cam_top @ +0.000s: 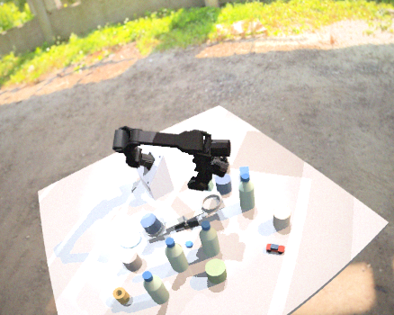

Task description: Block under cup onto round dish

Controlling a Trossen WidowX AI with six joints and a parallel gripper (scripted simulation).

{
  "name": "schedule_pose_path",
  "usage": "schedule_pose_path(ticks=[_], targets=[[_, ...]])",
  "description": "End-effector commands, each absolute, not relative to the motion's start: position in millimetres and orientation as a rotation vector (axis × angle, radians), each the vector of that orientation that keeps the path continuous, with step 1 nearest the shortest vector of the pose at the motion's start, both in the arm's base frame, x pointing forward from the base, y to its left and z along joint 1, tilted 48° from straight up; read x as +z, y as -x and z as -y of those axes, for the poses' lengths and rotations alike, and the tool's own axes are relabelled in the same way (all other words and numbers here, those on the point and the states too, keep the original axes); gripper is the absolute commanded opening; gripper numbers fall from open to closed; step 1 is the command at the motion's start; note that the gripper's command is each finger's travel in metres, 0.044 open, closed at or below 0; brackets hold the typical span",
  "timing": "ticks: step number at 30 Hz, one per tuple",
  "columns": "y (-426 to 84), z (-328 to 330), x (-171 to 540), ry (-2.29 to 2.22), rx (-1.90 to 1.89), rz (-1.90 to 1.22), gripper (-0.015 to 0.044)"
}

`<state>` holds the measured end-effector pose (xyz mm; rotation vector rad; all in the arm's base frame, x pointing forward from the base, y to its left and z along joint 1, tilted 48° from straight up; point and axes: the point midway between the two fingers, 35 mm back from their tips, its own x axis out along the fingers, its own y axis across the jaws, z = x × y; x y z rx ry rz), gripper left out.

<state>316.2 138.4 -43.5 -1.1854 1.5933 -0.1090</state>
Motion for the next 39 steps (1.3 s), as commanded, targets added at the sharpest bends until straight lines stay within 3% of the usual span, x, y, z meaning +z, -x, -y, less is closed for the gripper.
schedule_pose_path(ticks=[1, 22, 39], targets=[[-315.1, -141.6, -37.5, 1.177, -0.114, -1.598, 0.0], [-344.4, 1.2, 63.1, 1.098, 0.018, -1.55, 0.0], [-272.3, 150.5, 136.6, 1.155, -0.083, -1.562, 0.0]])
